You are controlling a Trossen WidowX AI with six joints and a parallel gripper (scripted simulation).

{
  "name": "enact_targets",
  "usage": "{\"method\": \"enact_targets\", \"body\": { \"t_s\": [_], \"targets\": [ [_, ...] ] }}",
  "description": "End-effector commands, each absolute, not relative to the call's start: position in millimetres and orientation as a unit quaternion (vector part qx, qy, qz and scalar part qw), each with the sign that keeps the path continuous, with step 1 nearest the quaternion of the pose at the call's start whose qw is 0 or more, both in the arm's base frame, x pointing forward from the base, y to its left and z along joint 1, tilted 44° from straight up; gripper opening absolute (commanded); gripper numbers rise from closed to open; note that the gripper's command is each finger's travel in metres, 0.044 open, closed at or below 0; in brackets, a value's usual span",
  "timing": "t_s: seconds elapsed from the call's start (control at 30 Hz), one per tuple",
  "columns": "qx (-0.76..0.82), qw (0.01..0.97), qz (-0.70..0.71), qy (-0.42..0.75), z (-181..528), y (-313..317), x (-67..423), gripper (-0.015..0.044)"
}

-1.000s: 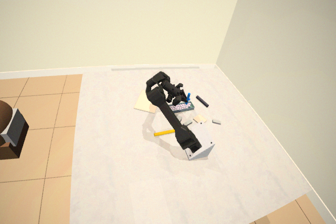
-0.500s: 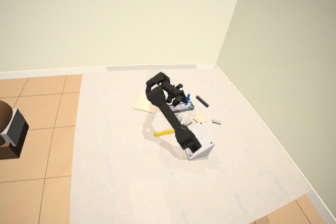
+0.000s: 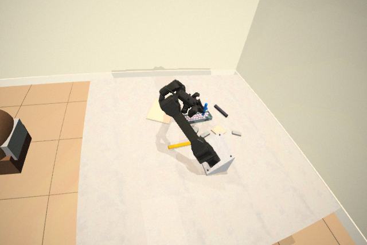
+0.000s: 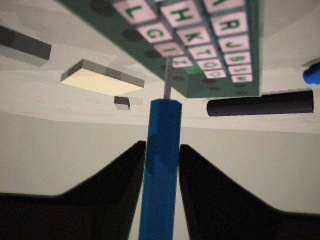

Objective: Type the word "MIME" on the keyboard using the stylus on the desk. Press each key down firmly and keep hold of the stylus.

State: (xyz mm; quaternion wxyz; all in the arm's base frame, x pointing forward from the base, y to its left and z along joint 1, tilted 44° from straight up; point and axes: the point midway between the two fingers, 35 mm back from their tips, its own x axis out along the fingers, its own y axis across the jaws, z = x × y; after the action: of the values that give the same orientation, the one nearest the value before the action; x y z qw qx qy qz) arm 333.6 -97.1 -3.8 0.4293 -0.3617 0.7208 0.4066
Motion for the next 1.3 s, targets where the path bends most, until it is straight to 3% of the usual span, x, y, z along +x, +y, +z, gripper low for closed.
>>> {"method": "enact_targets", "body": {
  "t_s": [0.0,1.27],
  "targets": [
    [-0.359,0.431,0.407,0.721,-6,-96,333,0.0081],
    [-0.355,0.431,0.407,0.723,14,-118,329,0.0078]
  ]
}}
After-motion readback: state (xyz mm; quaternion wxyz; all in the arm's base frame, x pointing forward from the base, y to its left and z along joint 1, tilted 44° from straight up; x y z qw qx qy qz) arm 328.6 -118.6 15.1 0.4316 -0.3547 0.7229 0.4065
